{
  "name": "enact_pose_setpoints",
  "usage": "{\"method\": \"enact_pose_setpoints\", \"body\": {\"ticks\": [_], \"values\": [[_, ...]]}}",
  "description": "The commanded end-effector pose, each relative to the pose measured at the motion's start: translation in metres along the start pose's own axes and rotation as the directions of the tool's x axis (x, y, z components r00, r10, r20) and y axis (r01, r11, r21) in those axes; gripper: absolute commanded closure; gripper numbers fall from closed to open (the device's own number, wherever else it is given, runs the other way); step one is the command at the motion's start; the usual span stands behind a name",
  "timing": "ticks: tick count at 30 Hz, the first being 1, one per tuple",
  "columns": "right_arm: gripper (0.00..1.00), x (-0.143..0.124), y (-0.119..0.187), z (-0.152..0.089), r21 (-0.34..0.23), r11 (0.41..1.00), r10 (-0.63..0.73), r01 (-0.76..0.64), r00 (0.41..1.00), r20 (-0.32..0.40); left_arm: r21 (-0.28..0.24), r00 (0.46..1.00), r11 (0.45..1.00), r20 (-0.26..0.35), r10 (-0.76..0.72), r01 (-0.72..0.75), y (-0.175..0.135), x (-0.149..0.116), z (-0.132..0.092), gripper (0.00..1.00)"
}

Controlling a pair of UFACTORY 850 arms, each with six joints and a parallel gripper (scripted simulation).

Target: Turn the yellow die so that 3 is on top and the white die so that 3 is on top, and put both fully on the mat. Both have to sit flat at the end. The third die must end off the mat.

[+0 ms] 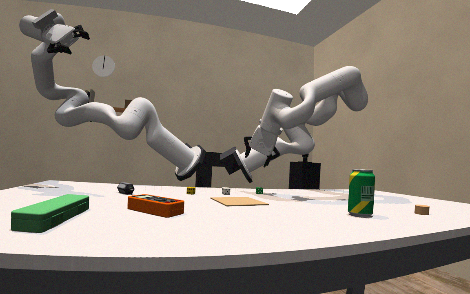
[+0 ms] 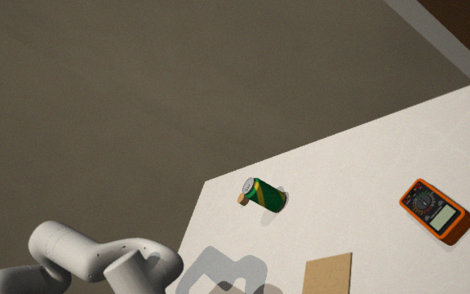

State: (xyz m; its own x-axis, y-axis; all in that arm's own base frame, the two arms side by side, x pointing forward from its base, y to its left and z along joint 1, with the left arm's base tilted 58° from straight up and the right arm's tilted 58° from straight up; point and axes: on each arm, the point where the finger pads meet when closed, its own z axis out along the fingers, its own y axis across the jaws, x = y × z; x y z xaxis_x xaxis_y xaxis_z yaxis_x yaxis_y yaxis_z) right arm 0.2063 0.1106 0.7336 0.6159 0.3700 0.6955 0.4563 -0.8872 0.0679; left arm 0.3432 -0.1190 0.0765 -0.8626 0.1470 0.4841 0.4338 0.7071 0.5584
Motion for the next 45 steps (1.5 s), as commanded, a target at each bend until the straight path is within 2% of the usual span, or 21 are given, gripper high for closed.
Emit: {"method": "enact_pose_setpoints", "body": {"ticks": [1, 7, 14, 26, 45], "values": [[0.0, -0.016, -0.01, -0.019, 0.07, 0.997, -0.024, 0.026, 0.999, -0.033, 0.0, 1.0, 1.0, 0.001, 0.0, 0.0, 0.0, 0.0, -0.001, 0.0], [0.0, -0.034, -0.02, -0.04, 0.138, 0.988, -0.054, 0.066, 0.994, -0.09, 0.0, 1.0, 1.0, 0.001, 0.0, 0.0, 0.0, 0.0, -0.001, 0.0], [0.0, -0.047, -0.027, -0.055, 0.184, 0.978, -0.075, 0.099, 0.988, -0.136, 0.0, 1.0, 1.0, 0.001, 0.0, 0.0, 0.0, 0.0, -0.001, 0.0], [0.0, -0.054, -0.031, -0.062, 0.206, 0.971, -0.085, 0.118, 0.983, -0.162, 0.0, 1.0, 1.0, 0.001, 0.0, 0.0, 0.0, 0.0, -0.001, 0.0], [0.0, -0.054, -0.03, -0.062, 0.2, 0.973, -0.079, 0.111, 0.984, -0.161, 0.0, 1.0, 1.0, 0.001, 0.0, 0.0, 0.0, 0.0, -0.001, 0.0]]}}
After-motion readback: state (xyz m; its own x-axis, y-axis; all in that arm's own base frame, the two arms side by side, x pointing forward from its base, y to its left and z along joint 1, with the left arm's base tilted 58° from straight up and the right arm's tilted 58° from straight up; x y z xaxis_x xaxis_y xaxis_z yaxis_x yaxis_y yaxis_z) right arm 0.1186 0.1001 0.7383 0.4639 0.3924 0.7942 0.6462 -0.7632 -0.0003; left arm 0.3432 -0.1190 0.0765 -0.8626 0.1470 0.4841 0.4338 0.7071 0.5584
